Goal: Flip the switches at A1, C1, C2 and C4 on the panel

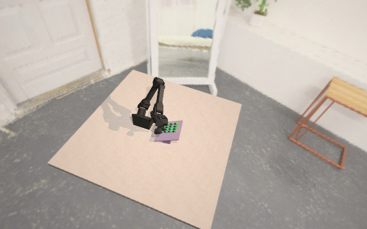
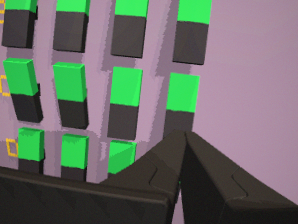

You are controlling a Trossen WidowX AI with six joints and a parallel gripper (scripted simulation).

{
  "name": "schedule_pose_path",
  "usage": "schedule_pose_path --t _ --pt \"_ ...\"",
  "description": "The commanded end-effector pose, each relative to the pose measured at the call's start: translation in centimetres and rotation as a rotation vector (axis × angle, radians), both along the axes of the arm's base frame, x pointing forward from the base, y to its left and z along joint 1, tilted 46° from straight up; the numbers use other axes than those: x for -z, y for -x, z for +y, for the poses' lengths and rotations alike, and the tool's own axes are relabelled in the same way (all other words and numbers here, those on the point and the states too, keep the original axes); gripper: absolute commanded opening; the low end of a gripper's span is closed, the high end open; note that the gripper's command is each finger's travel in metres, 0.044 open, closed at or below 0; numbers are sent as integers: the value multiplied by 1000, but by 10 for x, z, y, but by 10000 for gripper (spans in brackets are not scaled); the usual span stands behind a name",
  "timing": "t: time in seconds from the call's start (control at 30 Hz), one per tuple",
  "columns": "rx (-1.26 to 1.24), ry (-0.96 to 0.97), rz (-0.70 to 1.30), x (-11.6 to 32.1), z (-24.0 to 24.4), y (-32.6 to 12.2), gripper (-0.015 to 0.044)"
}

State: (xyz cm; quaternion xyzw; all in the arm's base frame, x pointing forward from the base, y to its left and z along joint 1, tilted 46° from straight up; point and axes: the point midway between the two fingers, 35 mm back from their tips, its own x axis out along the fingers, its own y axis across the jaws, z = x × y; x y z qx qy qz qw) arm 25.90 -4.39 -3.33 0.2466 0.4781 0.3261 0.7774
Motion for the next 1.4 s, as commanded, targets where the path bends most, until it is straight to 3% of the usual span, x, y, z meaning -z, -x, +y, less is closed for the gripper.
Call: schedule_pose_path --t 0.0,1.37 --pt "0 -9 8 4 6 0 0" --pt "0 -9 8 8 11 -2 0"
